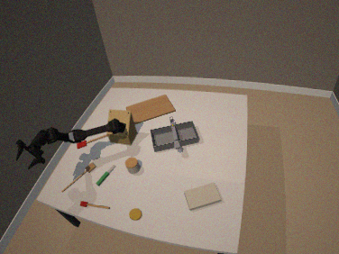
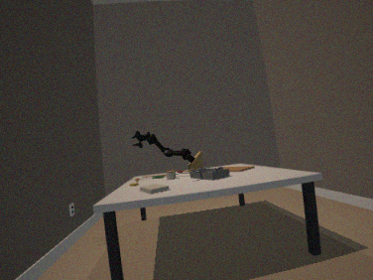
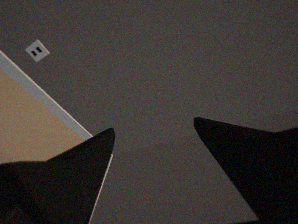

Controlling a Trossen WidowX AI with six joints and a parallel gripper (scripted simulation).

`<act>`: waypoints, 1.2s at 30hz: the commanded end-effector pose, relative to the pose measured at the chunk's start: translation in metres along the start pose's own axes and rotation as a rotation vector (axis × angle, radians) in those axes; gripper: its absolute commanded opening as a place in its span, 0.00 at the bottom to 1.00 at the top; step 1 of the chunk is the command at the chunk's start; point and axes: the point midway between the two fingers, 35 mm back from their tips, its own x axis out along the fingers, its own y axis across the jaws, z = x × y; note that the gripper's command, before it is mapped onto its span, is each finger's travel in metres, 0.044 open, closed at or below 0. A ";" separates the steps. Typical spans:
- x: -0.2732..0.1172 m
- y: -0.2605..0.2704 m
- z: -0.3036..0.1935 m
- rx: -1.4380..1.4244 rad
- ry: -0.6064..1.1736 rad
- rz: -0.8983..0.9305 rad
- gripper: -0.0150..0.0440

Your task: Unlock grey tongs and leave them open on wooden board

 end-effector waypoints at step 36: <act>-0.209 -0.021 0.387 -1.807 -0.338 -0.970 0.69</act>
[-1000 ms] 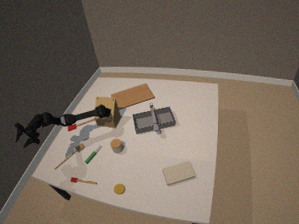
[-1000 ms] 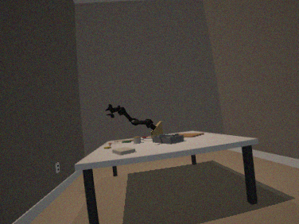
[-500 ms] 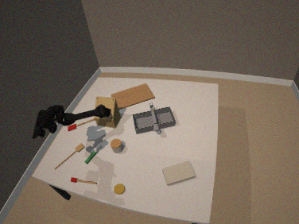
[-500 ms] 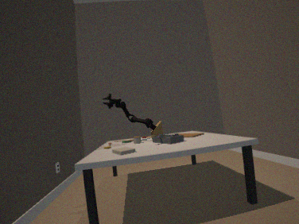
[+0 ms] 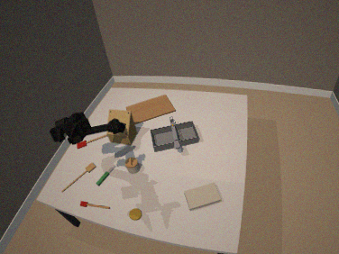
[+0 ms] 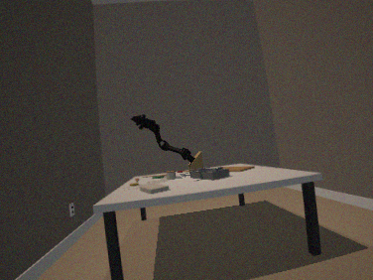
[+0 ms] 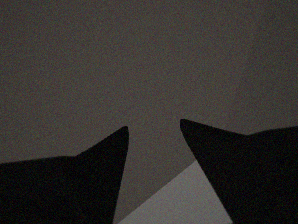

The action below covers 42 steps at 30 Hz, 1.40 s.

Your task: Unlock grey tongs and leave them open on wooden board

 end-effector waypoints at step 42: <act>-0.352 -0.483 0.194 -2.604 2.132 -0.811 0.69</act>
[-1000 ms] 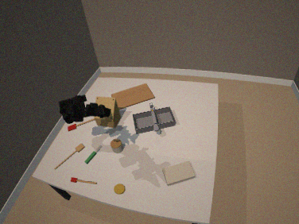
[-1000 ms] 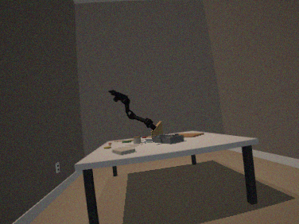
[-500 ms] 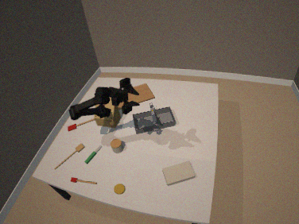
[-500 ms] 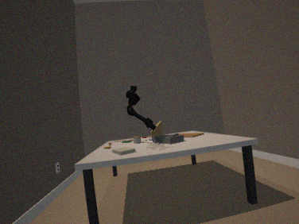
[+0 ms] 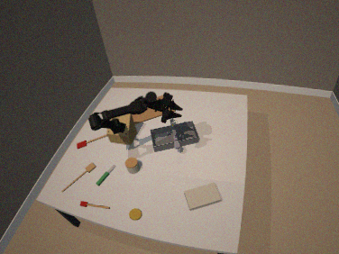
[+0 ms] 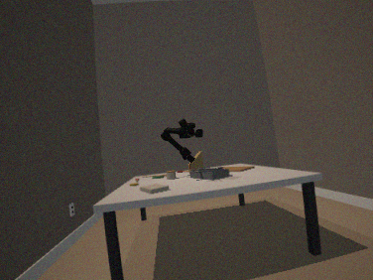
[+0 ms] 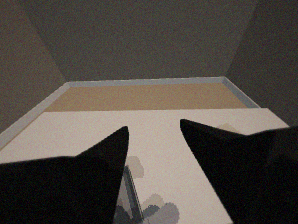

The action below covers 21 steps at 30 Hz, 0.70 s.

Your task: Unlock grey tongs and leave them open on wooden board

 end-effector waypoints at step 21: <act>-0.018 0.147 -0.233 -1.657 0.333 0.695 0.69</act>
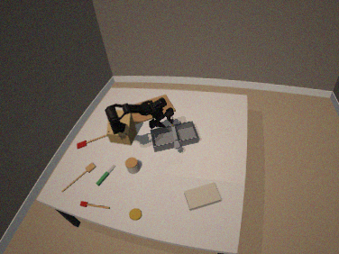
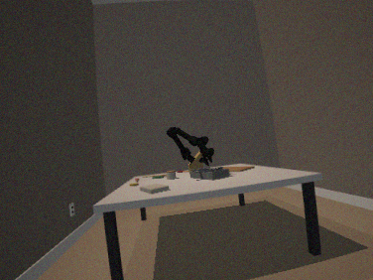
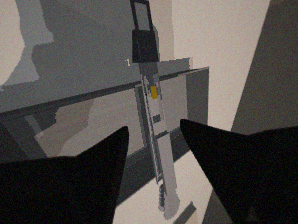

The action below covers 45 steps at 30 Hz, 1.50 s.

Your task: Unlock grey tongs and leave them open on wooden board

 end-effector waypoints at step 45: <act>0.062 -0.007 0.002 -0.019 0.004 0.004 0.69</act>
